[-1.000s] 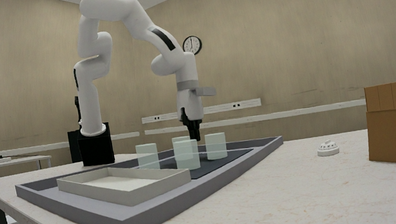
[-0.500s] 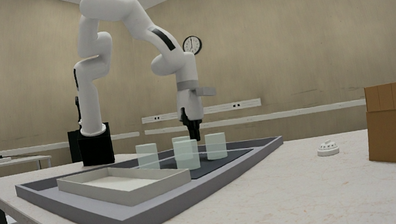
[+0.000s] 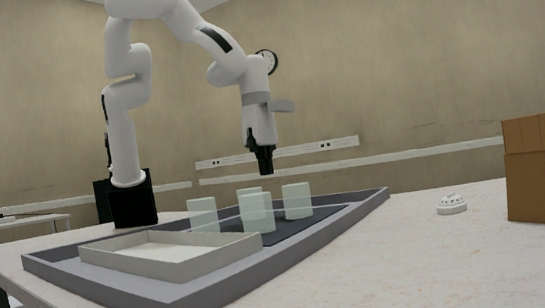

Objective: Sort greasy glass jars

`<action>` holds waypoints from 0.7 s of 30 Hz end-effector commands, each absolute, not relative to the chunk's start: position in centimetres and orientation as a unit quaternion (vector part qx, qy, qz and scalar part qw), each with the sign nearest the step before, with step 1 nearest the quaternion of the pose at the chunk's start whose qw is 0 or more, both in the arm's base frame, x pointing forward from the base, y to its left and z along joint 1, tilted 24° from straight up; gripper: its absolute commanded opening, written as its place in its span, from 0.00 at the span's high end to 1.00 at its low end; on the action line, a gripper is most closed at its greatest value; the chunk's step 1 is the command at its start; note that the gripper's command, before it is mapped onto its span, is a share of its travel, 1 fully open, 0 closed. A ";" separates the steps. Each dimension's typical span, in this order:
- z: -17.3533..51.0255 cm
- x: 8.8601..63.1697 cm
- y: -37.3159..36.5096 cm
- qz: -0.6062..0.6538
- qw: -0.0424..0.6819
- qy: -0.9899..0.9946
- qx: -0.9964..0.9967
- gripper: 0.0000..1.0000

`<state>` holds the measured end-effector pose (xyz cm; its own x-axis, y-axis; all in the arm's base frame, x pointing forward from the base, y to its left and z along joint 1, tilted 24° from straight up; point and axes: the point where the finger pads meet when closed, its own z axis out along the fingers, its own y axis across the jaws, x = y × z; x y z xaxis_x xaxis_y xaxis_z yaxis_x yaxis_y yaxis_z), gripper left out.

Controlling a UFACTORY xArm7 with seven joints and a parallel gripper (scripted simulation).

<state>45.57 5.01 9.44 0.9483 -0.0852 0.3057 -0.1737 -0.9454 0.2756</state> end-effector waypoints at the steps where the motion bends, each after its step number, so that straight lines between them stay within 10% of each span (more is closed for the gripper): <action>1: 12.0 44.9 5.8 0.143 0.149 -0.066 0.976 1.00; 21: 15.6 41.9 -7.3 0.143 0.149 -0.066 0.976 1.00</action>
<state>42.59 -4.13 14.51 0.9491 -0.0917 0.3014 -0.1808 -0.9420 0.2827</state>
